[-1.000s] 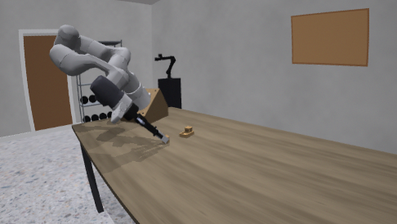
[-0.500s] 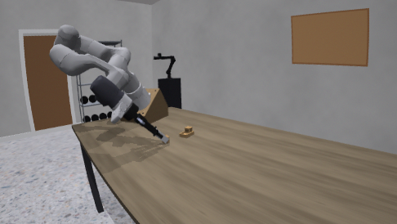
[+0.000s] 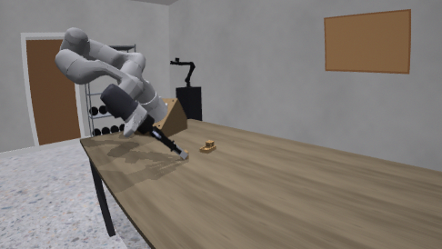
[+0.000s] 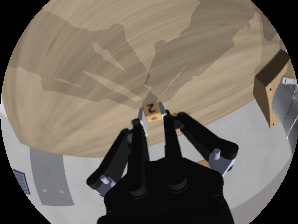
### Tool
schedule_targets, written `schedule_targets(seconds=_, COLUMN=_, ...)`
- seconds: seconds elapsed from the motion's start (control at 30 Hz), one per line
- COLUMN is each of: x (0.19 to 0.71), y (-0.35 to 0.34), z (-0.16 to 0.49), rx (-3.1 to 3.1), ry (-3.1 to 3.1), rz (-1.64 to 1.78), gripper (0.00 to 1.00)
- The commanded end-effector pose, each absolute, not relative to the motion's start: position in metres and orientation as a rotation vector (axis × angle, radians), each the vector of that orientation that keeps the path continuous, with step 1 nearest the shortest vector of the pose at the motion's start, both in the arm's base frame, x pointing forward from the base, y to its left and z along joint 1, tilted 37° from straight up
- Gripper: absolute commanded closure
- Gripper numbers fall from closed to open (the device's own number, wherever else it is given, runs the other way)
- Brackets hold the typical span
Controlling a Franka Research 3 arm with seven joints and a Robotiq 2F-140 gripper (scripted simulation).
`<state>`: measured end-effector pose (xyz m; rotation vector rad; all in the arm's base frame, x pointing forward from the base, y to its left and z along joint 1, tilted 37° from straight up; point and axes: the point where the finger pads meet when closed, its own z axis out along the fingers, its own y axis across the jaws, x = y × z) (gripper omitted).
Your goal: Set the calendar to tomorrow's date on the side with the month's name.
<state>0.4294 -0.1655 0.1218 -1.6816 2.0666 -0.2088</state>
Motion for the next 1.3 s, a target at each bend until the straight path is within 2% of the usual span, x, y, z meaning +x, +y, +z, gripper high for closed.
schedule_targets(seconds=0.0, x=0.4306, y=-0.1668, z=0.1225, rx=-1.688, ry=2.060, rz=-0.217, gripper=0.84)
schedule_targets(seconds=1.27, x=0.4317, y=-0.1695, z=0.1186, rx=-1.688, ry=2.060, rz=-0.217, gripper=0.84)
